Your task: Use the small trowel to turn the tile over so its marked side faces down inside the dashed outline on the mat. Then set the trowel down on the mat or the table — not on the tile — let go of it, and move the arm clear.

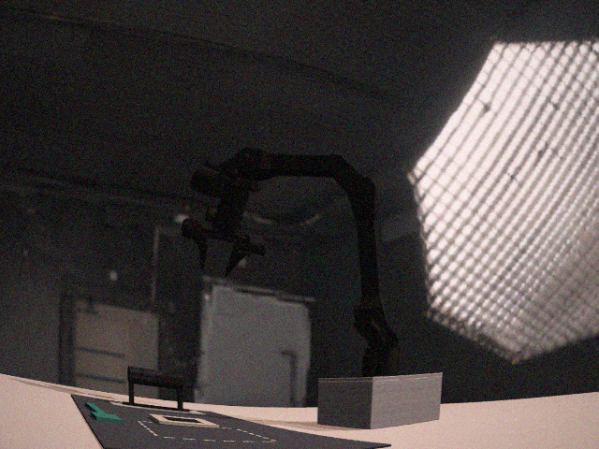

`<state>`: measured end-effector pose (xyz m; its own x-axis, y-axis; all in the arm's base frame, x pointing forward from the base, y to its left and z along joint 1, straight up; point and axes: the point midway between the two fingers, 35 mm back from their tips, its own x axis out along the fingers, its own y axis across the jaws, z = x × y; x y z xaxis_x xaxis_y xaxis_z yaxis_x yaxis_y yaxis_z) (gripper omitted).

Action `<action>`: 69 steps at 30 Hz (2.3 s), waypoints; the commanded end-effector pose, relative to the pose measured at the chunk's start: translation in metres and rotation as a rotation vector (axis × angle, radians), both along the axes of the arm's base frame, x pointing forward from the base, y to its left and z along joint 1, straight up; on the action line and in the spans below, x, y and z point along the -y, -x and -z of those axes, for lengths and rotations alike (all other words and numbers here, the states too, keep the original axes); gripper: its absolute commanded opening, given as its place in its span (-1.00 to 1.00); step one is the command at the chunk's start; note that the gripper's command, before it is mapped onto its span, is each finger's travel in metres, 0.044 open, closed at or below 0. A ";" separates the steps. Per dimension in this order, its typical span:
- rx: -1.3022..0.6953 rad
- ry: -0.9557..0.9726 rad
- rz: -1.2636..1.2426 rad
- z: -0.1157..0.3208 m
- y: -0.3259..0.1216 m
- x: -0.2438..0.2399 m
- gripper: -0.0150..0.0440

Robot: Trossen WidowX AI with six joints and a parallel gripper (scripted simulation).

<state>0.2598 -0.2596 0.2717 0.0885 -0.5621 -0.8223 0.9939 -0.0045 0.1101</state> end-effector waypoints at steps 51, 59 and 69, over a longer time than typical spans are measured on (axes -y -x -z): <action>-0.570 -0.324 -1.657 0.211 -0.148 -0.050 0.42; -0.571 -0.324 -1.662 0.214 -0.148 -0.051 0.42; -0.571 -0.324 -1.662 0.230 -0.149 -0.050 0.42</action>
